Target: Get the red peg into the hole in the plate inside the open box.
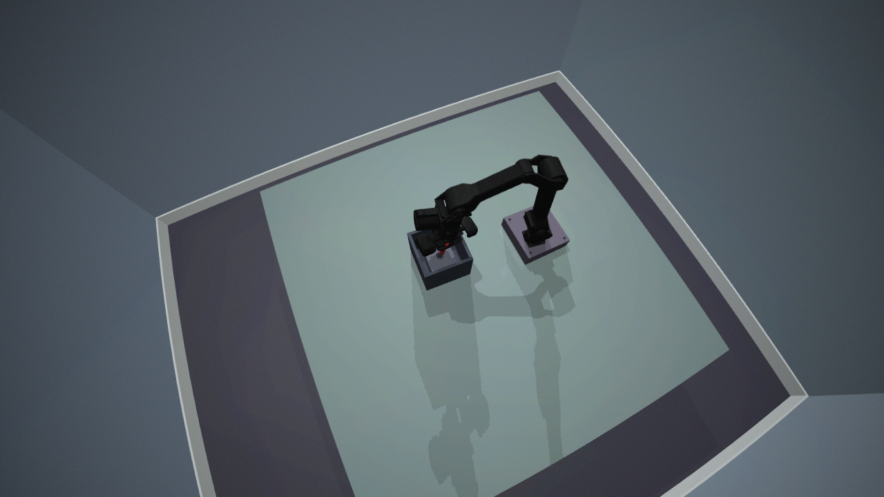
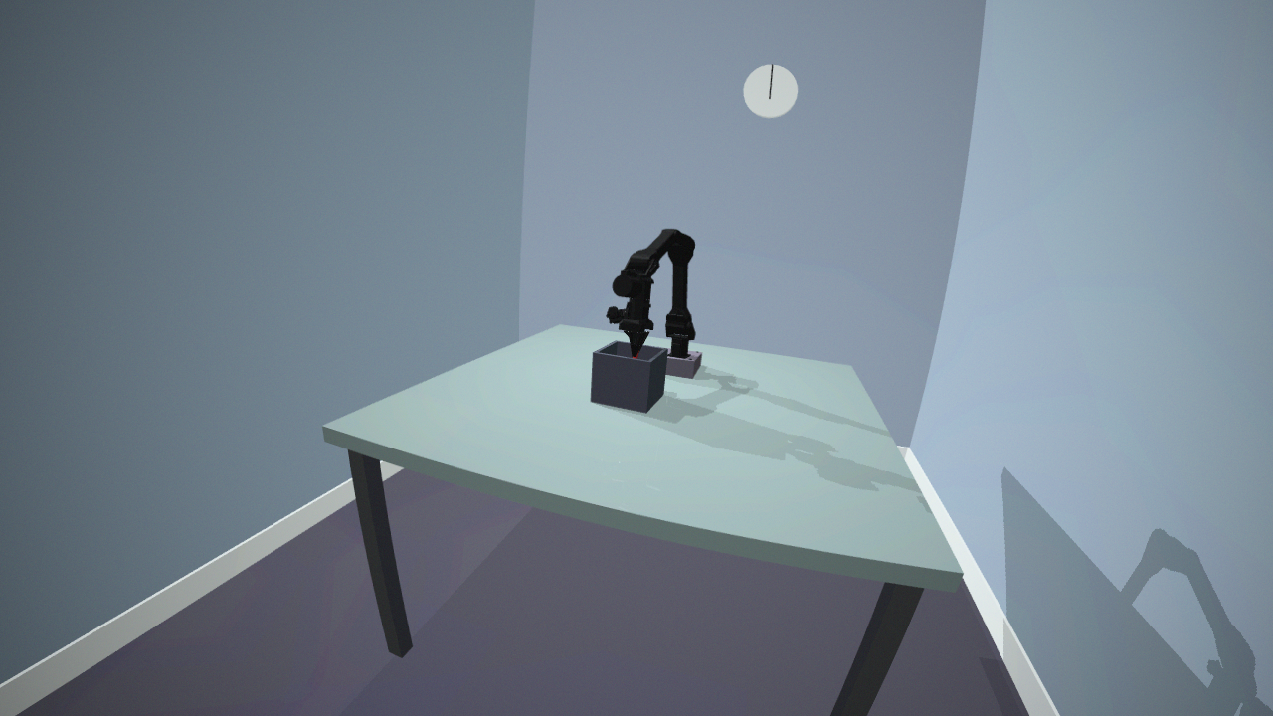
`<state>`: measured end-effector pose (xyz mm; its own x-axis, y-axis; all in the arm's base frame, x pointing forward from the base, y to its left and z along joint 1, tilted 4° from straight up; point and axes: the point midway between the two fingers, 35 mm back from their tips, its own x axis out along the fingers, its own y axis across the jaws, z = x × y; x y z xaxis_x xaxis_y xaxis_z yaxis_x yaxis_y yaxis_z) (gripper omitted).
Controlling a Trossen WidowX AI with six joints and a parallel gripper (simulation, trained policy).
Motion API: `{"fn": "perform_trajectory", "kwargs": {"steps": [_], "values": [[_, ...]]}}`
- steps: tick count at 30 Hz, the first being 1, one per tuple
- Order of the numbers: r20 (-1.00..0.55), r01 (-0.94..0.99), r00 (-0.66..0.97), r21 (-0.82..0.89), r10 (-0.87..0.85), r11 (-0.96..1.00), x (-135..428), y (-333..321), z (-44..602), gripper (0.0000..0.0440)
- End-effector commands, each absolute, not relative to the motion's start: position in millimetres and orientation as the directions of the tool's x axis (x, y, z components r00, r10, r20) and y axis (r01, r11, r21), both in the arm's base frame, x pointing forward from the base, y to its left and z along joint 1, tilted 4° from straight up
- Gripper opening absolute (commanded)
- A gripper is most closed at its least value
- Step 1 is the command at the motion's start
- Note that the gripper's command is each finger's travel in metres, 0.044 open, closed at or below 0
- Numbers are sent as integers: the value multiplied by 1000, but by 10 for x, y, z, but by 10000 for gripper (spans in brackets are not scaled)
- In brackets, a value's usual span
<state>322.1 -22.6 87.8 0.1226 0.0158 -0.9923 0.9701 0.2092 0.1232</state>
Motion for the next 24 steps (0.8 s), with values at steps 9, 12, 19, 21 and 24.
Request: {"fn": "perform_trajectory", "kwargs": {"steps": [9,12,19,21,24], "values": [[-996,965,89,94,31,244,3280,-263,553,0],[-996,964,81,84,24,253,3293,-280,497,5],[-998,960,48,54,26,273,3308,-287,417,104],[-998,960,42,53,47,274,3311,-254,422,99],[-997,961,43,61,71,269,3345,-273,464,121]]}}
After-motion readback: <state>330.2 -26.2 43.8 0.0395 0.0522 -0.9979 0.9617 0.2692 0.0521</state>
